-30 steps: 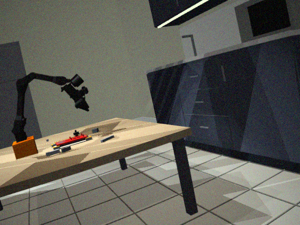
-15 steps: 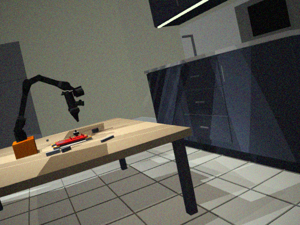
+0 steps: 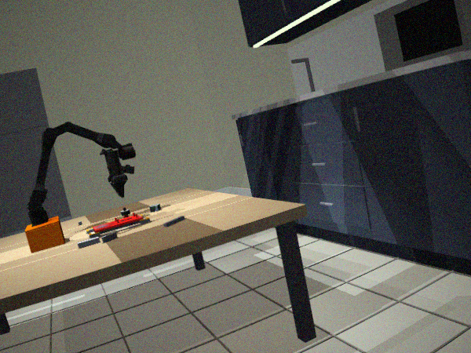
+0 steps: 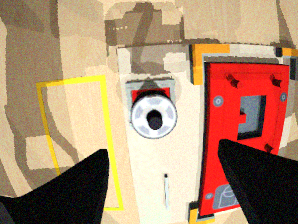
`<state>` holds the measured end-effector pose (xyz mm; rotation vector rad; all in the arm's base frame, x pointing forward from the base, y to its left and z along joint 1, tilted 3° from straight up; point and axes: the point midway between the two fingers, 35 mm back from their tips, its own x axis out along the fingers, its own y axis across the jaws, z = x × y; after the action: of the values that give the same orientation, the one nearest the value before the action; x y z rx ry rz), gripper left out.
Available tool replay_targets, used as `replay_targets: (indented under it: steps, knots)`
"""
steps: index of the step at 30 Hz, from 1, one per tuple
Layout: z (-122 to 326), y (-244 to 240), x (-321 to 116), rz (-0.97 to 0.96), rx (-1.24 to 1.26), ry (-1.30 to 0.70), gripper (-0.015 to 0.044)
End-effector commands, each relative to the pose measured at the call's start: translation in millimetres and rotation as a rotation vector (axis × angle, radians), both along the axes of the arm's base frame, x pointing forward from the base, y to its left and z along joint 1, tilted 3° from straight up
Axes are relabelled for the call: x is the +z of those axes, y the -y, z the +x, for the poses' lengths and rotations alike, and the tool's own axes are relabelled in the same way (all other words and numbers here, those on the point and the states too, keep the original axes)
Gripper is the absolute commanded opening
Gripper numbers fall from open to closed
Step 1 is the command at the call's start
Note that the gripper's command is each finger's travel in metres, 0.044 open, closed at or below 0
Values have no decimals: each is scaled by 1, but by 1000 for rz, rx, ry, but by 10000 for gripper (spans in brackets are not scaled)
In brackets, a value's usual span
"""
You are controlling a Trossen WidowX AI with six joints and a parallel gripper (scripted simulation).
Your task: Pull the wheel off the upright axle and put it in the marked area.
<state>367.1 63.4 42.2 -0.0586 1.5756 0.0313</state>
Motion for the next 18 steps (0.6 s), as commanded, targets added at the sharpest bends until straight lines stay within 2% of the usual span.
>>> replay_targets:
  steps: [1, 10, 14, 18]
  knots:
    - [-1, 1, -11, -6, -4, -5, 300]
    - [-2, 1, -71, -6, -4, -6, 300]
    - [-3, 0, -75, -6, -4, -6, 300]
    - [-4, 0, -71, -4, 0, -17, 195]
